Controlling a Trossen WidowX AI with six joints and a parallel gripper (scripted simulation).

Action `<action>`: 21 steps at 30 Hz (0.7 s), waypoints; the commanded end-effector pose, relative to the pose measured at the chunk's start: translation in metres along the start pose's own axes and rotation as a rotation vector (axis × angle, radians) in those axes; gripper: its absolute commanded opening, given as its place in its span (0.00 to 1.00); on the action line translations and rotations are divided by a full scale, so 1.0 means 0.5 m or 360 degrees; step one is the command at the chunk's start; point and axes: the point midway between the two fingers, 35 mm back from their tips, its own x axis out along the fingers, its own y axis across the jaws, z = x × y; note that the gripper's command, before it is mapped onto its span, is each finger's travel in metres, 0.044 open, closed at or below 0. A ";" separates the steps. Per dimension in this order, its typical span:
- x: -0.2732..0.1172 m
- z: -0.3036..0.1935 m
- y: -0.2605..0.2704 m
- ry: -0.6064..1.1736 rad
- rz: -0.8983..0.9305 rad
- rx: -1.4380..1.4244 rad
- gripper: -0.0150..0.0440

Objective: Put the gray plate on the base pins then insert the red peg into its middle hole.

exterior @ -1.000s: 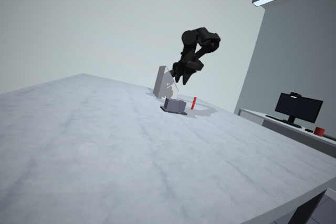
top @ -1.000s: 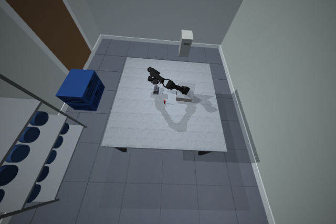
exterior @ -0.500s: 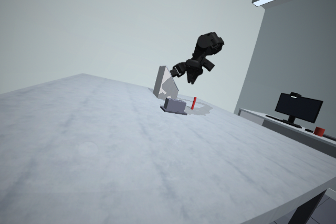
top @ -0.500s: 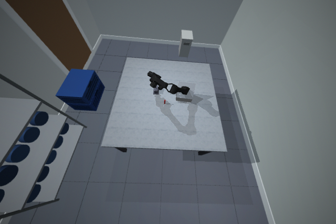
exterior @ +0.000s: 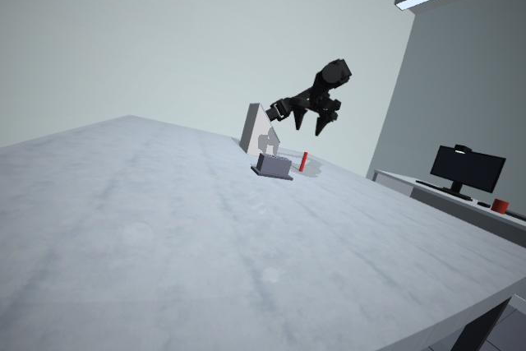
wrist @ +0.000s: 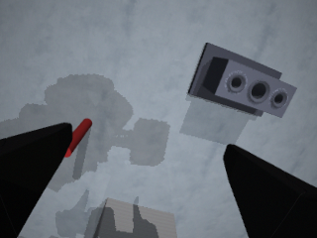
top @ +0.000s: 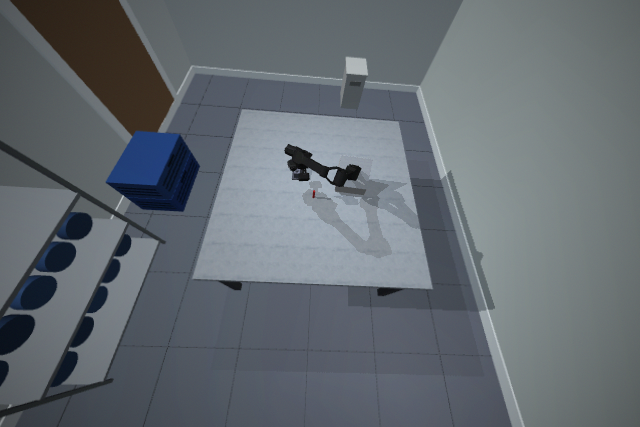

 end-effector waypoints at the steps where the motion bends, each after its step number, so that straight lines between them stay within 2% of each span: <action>1: 0.017 -0.085 0.112 0.0025 0.0025 0.1176 1.00; 12: 0.026 -0.138 0.161 0.0040 0.0030 0.1953 1.00; 21: 0.026 -0.137 0.163 0.0040 0.0030 0.1967 1.00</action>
